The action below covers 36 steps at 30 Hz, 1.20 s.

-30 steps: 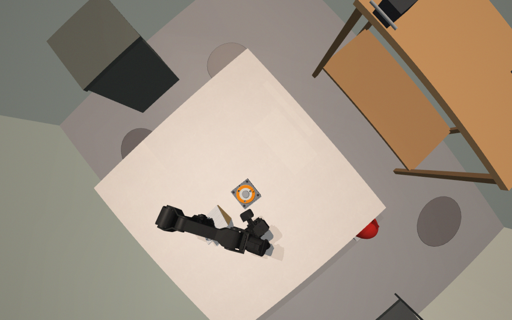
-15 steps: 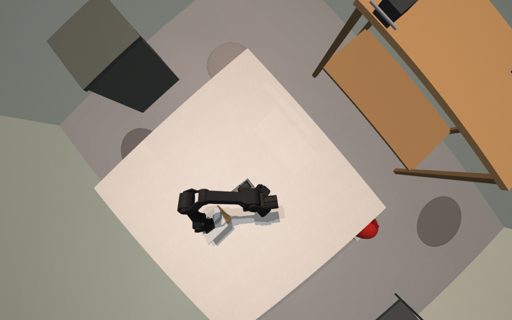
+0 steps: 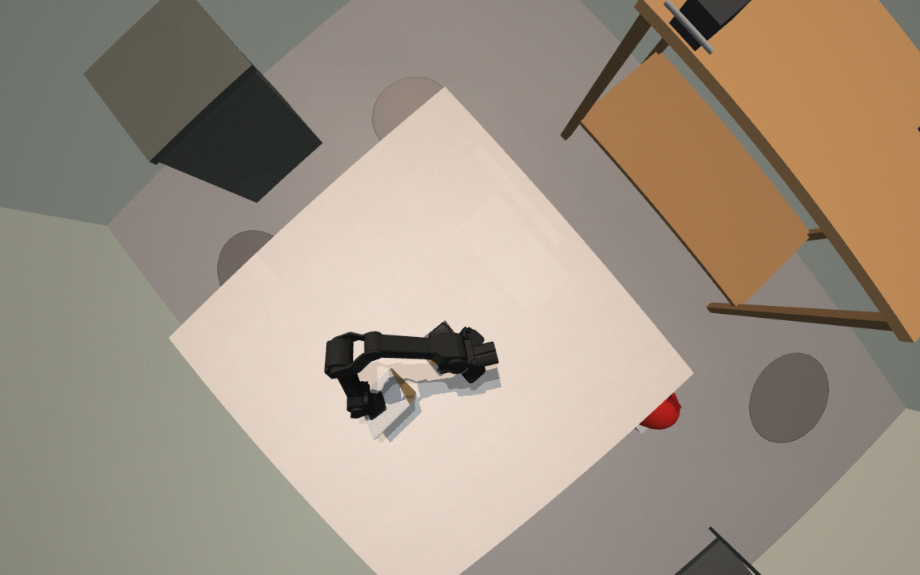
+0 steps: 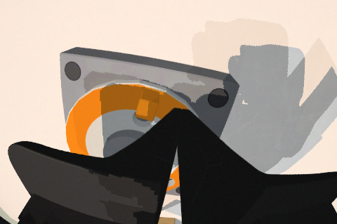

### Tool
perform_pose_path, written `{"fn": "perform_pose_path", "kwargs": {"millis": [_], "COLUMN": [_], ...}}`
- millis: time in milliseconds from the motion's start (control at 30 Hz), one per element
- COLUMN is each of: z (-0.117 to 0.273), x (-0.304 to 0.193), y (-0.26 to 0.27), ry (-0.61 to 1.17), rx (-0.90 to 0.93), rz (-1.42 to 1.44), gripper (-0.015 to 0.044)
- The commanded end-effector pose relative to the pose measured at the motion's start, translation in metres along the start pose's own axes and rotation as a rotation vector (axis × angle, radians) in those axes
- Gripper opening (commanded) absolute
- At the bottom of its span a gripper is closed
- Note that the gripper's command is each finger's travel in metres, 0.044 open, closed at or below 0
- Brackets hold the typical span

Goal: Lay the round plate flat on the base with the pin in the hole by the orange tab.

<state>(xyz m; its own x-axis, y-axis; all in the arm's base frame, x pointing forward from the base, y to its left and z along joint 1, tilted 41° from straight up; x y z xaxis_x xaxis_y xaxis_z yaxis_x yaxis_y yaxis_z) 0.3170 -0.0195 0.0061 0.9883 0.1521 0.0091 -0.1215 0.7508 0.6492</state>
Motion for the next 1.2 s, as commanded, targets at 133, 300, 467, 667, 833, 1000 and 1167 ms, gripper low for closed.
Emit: {"fn": "perform_pose_path", "kwargs": {"millis": [133,300,467,667,833,1000,1167], "z": [-0.002,-0.002,-0.003,-0.003,-0.002,-0.002,-0.002], "x": [0.004,0.009,0.010,0.010,0.011,0.010,0.008], "y": [0.006,0.013,0.019,0.025,0.032,0.039,0.045], "ry": [-0.011,-0.011,-0.011,-0.011,-0.011,-0.011,-0.011], "rx": [0.002,0.002,0.002,0.003,0.003,0.004,0.004], "rz": [-0.004,-0.004,-0.004,-0.004,-0.004,-0.004,-0.004], "gripper": [0.0000,0.0000,0.0000,0.0000,0.0000,0.0000,0.0000]}}
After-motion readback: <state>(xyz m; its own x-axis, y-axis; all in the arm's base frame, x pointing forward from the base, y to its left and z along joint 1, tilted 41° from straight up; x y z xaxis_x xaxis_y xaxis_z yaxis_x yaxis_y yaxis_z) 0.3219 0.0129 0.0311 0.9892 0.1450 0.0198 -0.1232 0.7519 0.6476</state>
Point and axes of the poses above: the point midway between the two fingers, 35 mm back from their tips, its own z axis back along the fingers, its own y axis across the jaws, x = y × z, the point moved 3 cm from there along z, back along the fingers, and after that the axes turned 3 degrees about z, right-handed, at the moved point
